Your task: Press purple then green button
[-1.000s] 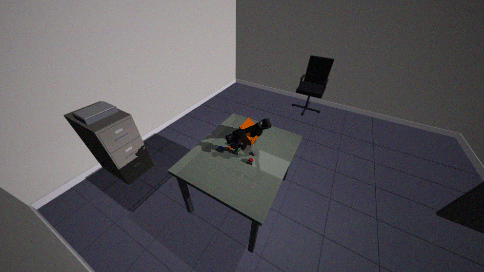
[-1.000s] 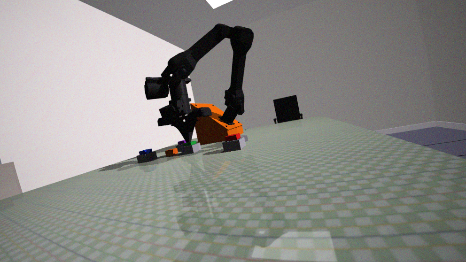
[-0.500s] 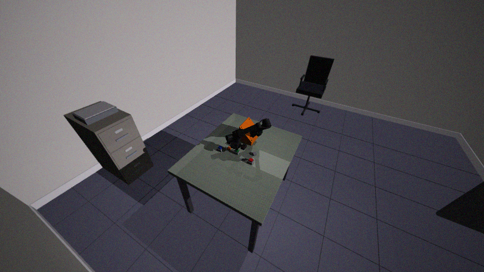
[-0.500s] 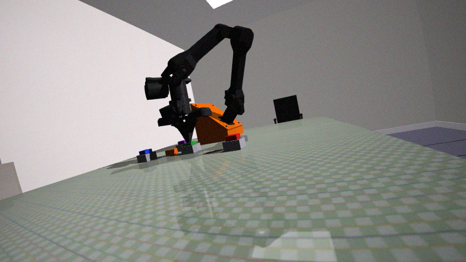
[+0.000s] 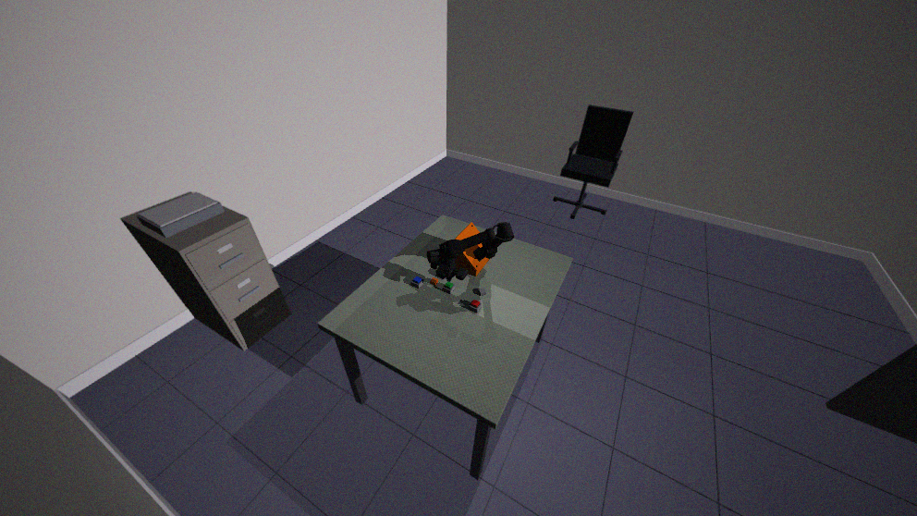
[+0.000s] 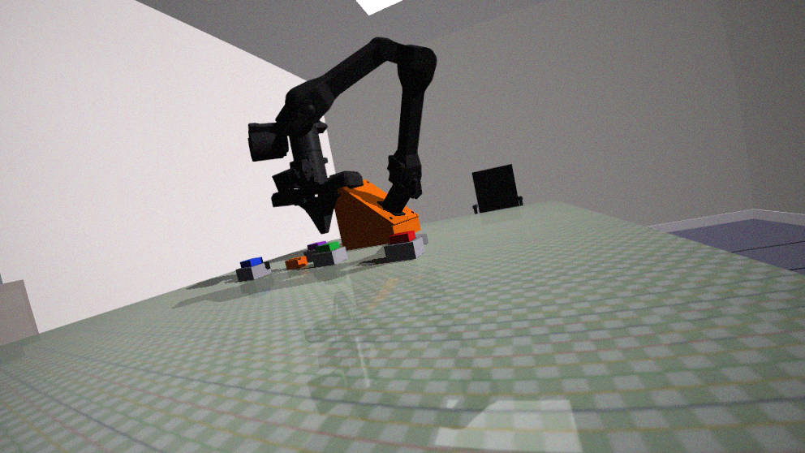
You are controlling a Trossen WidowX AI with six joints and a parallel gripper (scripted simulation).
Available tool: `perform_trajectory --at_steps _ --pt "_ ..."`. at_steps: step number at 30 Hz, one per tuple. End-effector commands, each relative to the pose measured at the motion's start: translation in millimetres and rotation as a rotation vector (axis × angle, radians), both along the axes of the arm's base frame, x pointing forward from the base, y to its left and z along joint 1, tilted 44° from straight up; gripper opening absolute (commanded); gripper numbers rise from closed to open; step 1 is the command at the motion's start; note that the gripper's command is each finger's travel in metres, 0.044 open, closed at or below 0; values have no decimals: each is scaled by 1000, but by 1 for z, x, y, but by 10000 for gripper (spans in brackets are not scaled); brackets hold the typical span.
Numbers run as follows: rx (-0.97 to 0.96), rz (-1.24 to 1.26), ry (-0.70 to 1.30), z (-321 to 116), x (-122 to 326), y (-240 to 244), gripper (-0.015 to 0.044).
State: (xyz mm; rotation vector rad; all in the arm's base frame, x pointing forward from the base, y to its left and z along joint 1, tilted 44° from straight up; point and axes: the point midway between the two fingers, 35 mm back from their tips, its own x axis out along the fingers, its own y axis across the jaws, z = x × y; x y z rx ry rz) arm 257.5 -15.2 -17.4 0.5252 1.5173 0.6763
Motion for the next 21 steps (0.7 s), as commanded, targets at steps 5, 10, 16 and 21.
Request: perform_trajectory --at_steps 5,10,16,21 --pt "-27 4 -10 77 19 39 178" --pt "-23 4 -11 150 8 87 309" --pt "1 9 -7 217 -28 129 400" --pt "1 9 -7 217 -28 129 400"
